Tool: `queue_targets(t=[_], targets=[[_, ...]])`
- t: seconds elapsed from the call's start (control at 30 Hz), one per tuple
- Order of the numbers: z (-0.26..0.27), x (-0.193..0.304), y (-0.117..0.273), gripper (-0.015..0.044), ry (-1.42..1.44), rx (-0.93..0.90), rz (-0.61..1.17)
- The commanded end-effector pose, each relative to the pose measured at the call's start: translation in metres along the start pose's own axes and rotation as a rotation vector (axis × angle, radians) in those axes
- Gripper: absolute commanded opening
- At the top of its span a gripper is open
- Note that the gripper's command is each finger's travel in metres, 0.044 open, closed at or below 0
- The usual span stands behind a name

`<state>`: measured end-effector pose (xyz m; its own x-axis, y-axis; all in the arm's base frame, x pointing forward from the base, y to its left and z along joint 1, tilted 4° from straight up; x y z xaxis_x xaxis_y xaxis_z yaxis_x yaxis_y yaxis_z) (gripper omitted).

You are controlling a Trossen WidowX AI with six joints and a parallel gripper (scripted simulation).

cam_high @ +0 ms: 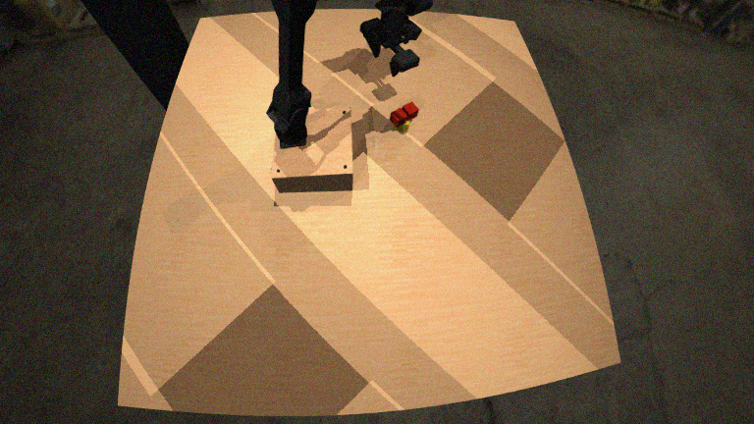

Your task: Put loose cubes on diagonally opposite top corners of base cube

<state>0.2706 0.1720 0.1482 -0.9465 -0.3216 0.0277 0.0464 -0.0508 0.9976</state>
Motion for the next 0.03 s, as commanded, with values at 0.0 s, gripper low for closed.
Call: queue_targets(t=[0.0], targets=[[0.0001,0.0008,-0.0002,0.04,-0.005,0.002,0.003]])
Point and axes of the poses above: the point midway between the two fingers, 35 mm back from their tips, its own y axis back along the fingers, its own z axis across the jaws, x = y × z, the point moved 8 cm from there along y, back along the fingers, and after that the axes turned 6 degrees about -y, right-handed, at the moved point
